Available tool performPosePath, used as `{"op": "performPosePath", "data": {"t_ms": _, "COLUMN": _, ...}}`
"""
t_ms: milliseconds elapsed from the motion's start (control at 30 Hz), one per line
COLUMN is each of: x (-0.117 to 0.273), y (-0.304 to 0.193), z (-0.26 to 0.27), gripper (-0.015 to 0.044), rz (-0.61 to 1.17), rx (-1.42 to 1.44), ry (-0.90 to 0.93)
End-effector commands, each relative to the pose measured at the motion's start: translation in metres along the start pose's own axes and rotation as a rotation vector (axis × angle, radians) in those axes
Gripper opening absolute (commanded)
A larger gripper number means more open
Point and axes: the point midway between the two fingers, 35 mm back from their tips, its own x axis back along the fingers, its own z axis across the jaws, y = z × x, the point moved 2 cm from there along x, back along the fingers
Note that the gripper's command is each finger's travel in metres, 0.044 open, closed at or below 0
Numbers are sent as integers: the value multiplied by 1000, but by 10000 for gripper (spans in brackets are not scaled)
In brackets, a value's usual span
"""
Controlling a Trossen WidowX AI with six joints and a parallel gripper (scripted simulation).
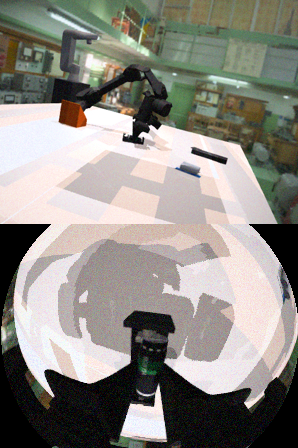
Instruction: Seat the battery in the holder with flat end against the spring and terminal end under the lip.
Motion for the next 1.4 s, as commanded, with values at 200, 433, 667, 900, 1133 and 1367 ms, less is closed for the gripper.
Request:
{"op": "performPosePath", "data": {"t_ms": 200, "x": -2, "y": 0, "z": 2, "gripper": 66, "rz": -67, "rx": 14, "ry": 0}}
{"op": "performPosePath", "data": {"t_ms": 433, "x": -3, "y": -2, "z": 3, "gripper": 66, "rz": -103, "rx": 18, "ry": -2}}
{"op": "performPosePath", "data": {"t_ms": 667, "x": -3, "y": -4, "z": 4, "gripper": 66, "rz": -137, "rx": 21, "ry": -5}}
{"op": "performPosePath", "data": {"t_ms": 900, "x": -4, "y": -6, "z": 4, "gripper": 66, "rz": -173, "rx": 23, "ry": -9}}
{"op": "performPosePath", "data": {"t_ms": 1133, "x": -4, "y": -7, "z": 4, "gripper": 66, "rz": -195, "rx": 24, "ry": -11}}
{"op": "performPosePath", "data": {"t_ms": 1367, "x": -5, "y": -12, "z": 4, "gripper": 66, "rz": -200, "rx": 23, "ry": -13}}
